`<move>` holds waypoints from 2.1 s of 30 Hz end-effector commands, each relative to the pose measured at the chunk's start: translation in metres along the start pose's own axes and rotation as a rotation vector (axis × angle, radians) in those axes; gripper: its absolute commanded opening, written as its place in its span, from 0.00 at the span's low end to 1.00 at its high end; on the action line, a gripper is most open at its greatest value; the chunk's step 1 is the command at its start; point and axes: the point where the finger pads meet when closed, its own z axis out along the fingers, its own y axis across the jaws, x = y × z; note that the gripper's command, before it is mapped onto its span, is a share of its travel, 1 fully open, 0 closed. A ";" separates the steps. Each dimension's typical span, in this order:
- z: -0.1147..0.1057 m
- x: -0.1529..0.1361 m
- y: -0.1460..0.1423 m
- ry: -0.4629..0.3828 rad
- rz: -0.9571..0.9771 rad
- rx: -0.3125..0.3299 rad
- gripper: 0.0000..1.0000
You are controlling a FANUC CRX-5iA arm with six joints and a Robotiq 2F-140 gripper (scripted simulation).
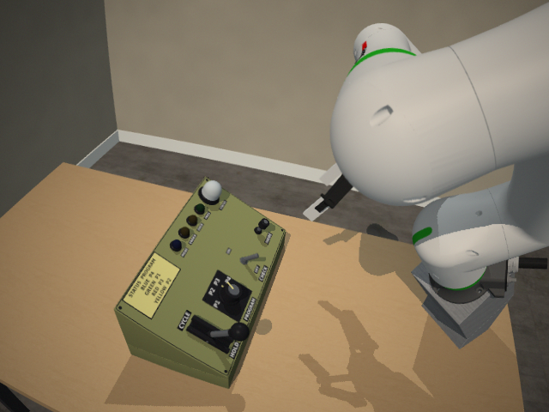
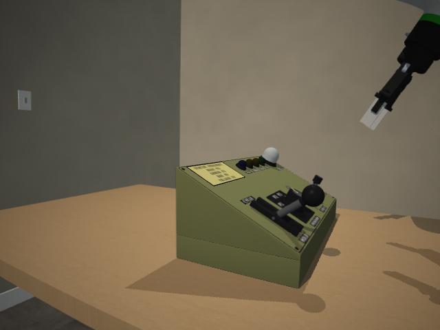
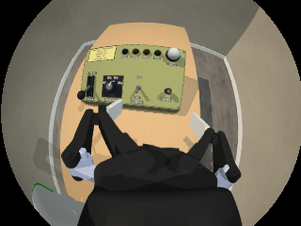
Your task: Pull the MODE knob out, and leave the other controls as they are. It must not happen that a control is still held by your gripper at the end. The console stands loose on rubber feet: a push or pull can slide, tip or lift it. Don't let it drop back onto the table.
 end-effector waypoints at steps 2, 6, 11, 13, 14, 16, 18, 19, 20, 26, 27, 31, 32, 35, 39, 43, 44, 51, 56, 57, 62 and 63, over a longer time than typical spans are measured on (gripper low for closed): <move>-0.005 0.001 0.000 0.000 0.000 0.000 1.00; -0.007 0.001 0.000 0.000 0.000 0.000 1.00; -0.007 0.001 0.000 0.000 0.000 0.000 1.00; -0.002 0.004 0.004 -0.007 -0.005 0.001 1.00; 0.007 0.009 0.011 -0.020 -0.013 0.003 1.00; 0.039 0.025 0.029 -0.056 -0.039 0.009 1.00; 0.039 0.025 0.029 -0.056 -0.039 0.009 1.00; 0.057 0.033 0.036 -0.073 -0.052 0.012 1.00; 0.057 0.033 0.036 -0.073 -0.052 0.012 1.00; 0.078 0.041 0.042 -0.090 -0.067 0.016 1.00; 0.078 0.041 0.042 -0.090 -0.067 0.016 1.00; 0.078 0.041 0.042 -0.090 -0.067 0.016 0.44; 0.078 0.041 0.042 -0.090 -0.067 0.016 0.44; 0.078 0.041 0.042 -0.090 -0.067 0.016 0.44; 0.078 0.041 0.042 -0.090 -0.067 0.016 0.44; 0.078 0.041 0.042 -0.090 -0.067 0.016 0.44; 0.078 0.041 0.042 -0.090 -0.067 0.016 0.44; 0.078 0.041 0.042 -0.090 -0.067 0.016 0.44; 0.078 0.041 0.042 -0.090 -0.067 0.016 0.44; 0.078 0.041 0.042 -0.090 -0.067 0.016 0.44; 0.078 0.041 0.042 -0.090 -0.067 0.016 0.44; 0.078 0.041 0.042 -0.090 -0.067 0.016 0.44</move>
